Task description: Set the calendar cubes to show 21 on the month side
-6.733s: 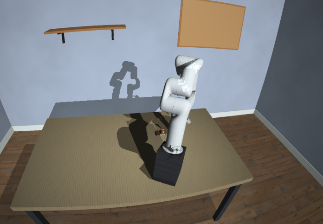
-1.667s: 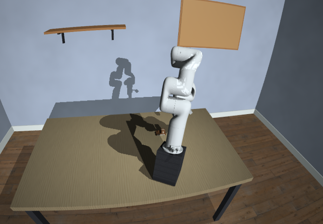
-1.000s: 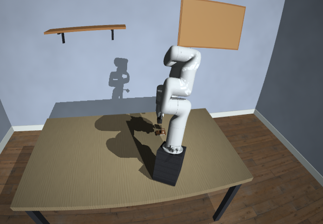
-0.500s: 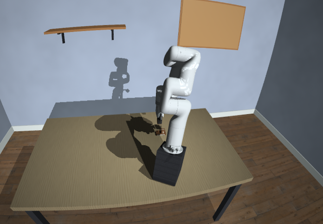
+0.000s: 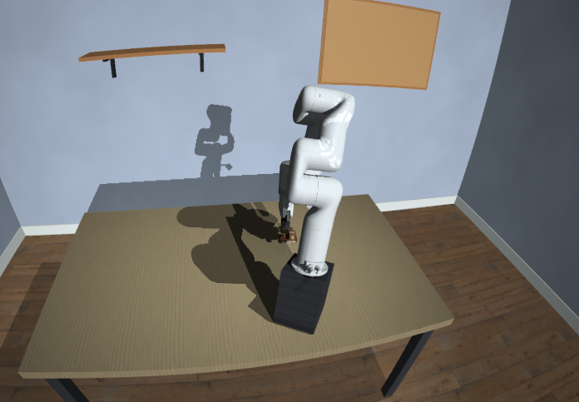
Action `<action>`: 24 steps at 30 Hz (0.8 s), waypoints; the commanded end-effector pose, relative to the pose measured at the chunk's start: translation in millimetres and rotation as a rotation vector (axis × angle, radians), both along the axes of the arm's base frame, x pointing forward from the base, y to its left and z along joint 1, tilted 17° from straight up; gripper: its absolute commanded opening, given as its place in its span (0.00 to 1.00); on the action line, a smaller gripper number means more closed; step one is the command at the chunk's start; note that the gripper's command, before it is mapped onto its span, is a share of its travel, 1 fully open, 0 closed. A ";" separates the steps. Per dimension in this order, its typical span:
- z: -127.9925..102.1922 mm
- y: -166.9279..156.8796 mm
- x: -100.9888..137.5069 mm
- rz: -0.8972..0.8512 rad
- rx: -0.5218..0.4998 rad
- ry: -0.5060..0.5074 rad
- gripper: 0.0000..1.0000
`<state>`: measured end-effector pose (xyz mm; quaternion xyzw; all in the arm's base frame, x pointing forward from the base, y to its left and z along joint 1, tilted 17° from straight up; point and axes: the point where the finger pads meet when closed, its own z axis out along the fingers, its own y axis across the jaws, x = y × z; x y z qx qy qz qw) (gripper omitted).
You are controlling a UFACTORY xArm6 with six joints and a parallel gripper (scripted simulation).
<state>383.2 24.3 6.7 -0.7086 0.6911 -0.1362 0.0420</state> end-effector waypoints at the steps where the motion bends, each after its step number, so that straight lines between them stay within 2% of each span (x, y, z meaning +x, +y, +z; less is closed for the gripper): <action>1: -10.1 -1.2 5.0 0.000 -0.005 -0.013 0.29; 11: -24.4 -3.1 9.0 0.000 -0.005 -0.013 0.29; 24: -25.8 -3.3 9.3 0.000 -0.005 -0.013 0.29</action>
